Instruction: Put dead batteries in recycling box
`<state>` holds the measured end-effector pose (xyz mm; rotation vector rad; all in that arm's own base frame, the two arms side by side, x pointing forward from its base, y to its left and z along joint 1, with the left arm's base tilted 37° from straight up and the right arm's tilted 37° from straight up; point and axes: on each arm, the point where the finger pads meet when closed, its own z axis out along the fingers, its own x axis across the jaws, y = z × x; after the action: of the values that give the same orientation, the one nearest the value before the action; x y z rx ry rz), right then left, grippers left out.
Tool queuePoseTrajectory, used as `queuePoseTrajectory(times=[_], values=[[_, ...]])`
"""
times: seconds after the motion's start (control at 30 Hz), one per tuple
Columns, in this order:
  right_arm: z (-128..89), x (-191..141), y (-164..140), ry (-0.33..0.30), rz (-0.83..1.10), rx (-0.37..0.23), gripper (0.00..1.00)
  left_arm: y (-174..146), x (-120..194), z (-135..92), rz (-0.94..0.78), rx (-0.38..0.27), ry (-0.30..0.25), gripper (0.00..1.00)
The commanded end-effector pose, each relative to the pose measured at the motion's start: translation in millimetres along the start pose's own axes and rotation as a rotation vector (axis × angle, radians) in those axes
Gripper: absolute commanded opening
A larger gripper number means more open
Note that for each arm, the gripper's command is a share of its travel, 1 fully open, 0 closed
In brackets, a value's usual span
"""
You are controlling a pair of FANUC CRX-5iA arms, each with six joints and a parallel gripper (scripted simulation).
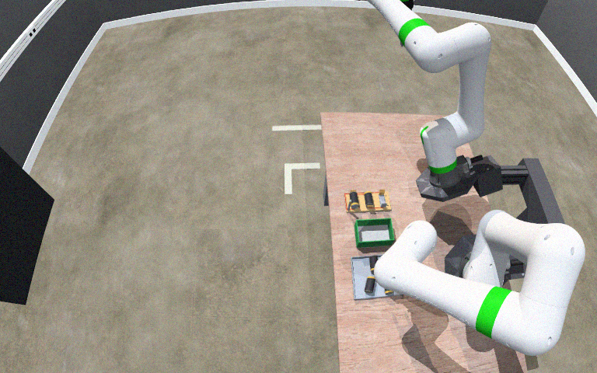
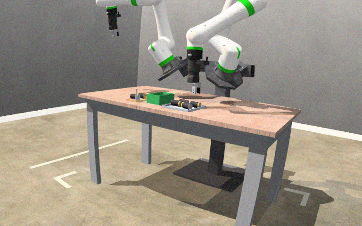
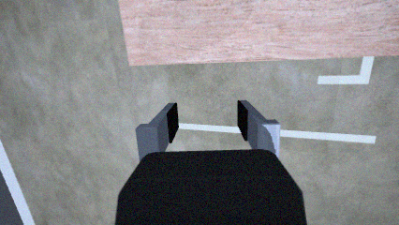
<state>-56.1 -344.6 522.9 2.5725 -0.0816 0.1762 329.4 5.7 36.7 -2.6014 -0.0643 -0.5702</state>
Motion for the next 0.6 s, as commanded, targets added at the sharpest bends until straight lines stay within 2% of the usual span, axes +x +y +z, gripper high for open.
queuePoseTrajectory(times=[0.0, 0.1, 0.17, 0.4, 0.57], values=[[-1, 0, 0, -0.001, 0.001, -0.002, 1.00, 0, 0, -12, -0.001, -0.001, 0.001, 0.90], [-1, 0, 0, -0.001, 0.001, -0.002, 1.00, 0, 0, -46, -0.001, -0.001, 0.001, 0.90], [-1, 0, 0, -0.001, 0.001, -0.002, 1.00, 0, 0, -58, -0.001, -0.001, 0.001, 0.90], [-1, 0, 0, -0.001, 0.001, -0.002, 1.00, 2, 0, -59, -0.001, -0.001, 0.001, 0.90], [-1, 0, 0, -0.001, 0.001, -0.002, 1.00, 35, -3, -59, -0.001, -0.001, 0.001, 0.90]])
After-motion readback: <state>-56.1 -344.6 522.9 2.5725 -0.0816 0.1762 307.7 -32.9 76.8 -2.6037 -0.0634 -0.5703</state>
